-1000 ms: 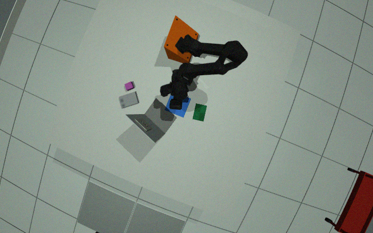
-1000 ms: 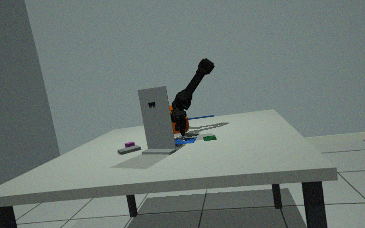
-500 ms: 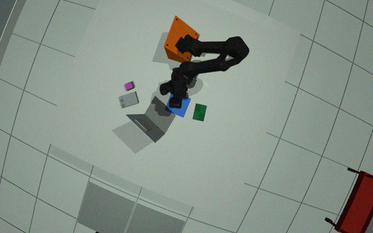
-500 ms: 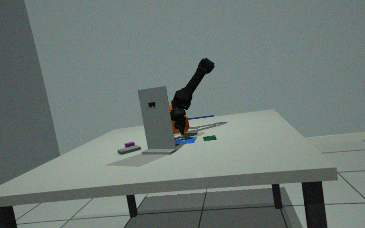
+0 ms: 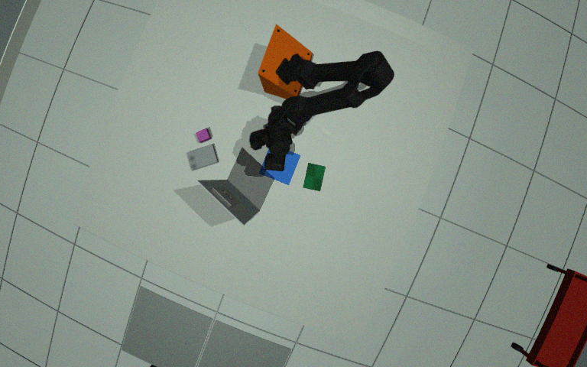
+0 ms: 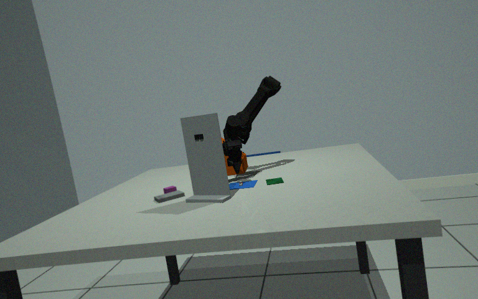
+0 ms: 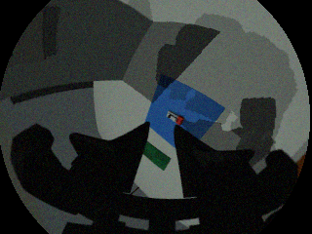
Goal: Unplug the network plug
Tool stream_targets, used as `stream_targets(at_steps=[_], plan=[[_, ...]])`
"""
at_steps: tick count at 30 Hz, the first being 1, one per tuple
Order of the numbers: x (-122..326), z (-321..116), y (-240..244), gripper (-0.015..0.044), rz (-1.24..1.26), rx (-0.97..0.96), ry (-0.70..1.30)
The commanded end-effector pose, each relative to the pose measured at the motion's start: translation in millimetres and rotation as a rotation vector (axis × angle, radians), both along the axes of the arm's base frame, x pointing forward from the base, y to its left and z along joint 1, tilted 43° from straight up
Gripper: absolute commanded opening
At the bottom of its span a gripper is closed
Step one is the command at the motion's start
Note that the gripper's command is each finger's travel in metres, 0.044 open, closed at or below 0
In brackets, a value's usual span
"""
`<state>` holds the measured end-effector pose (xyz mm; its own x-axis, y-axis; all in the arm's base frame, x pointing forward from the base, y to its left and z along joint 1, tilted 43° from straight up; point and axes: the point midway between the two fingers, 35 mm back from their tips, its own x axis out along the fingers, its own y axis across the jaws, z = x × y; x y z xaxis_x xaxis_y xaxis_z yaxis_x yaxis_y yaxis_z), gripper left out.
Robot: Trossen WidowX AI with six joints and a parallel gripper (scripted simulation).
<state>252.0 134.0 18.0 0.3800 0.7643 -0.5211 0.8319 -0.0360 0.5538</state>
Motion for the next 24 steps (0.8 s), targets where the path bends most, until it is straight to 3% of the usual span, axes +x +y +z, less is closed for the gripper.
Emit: stream_targets(at_steps=[1,24], plan=[[2.4,3.8,-2.4,0.0156,0.004,0.001,-0.007],[6.0,20.7,-19.6,0.0156,0.005,-0.001,-0.006]])
